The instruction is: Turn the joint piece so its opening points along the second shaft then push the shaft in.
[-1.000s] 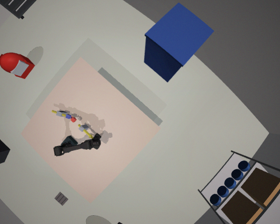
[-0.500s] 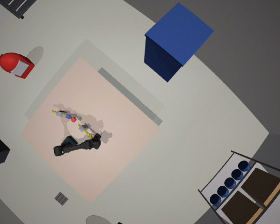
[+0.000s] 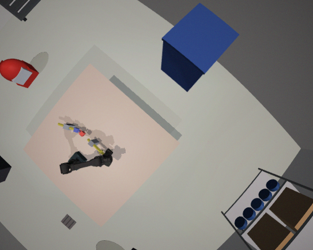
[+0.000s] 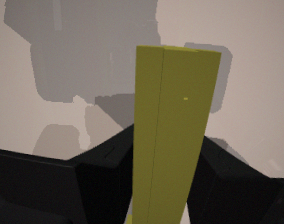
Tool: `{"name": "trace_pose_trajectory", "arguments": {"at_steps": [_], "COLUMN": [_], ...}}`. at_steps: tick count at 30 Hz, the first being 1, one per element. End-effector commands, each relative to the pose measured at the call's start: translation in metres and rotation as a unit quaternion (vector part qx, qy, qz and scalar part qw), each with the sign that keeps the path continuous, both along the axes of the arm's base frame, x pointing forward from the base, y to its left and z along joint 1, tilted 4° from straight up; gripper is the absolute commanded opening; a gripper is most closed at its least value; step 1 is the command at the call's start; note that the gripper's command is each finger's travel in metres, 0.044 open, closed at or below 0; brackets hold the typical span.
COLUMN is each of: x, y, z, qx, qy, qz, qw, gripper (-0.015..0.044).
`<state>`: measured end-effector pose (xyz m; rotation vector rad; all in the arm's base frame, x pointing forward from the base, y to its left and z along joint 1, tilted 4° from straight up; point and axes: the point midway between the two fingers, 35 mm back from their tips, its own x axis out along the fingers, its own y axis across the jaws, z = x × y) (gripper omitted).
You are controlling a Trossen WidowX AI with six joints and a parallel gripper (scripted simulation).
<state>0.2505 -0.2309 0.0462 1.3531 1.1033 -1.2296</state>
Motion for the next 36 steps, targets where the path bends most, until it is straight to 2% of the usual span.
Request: {"name": "trace_pose_trajectory", "arguments": {"at_steps": [1, 36], "x": [0.001, 0.008], "y": [0.005, 0.055], "z": [0.000, 0.001], "qx": [-0.001, 0.000], "qy": [-0.002, -0.005], "qz": [-0.002, -0.003], "qw": [1.000, 1.000], "gripper": [0.0000, 0.0000]}}
